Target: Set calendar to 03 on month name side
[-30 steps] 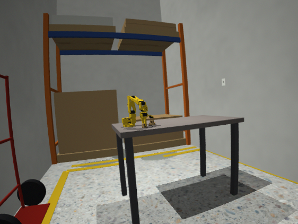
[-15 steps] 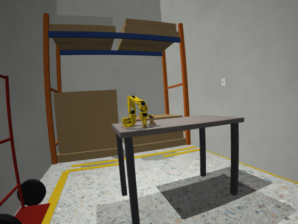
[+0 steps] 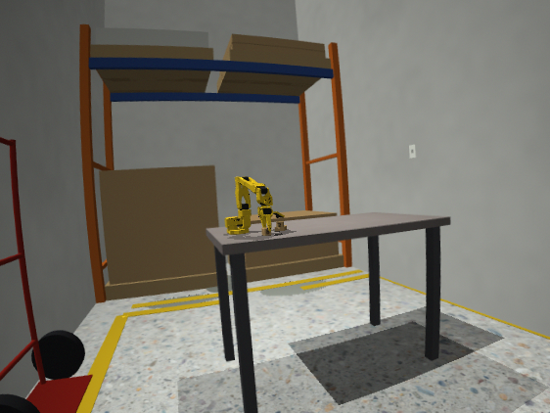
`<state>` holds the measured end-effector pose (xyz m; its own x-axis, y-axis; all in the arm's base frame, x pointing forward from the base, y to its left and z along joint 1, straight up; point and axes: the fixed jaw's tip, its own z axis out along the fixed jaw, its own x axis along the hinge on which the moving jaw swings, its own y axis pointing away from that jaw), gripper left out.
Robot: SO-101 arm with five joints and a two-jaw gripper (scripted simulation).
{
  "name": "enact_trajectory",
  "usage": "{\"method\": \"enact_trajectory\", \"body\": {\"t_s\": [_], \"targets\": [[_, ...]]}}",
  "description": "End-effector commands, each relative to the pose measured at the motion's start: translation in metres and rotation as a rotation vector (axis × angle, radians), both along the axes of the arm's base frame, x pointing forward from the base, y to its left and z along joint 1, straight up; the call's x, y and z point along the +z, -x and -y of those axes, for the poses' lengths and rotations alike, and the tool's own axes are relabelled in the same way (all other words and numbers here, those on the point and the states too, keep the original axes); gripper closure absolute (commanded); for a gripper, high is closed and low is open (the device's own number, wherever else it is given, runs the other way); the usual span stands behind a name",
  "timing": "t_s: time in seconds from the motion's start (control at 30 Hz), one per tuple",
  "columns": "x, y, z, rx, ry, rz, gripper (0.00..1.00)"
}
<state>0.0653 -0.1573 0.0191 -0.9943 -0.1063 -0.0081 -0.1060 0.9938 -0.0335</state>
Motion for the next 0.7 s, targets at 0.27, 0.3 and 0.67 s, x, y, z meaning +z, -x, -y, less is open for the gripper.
{"method": "enact_trajectory", "body": {"t_s": [0.27,0.3,0.67], "targets": [[0.0013,-0.0001,0.0028,0.002,0.017,0.008,0.64],[0.0013,-0.0001,0.0028,0.002,0.017,0.008,0.64],[0.0108,-0.0006,0.0041,0.002,0.017,0.008,0.64]]}}
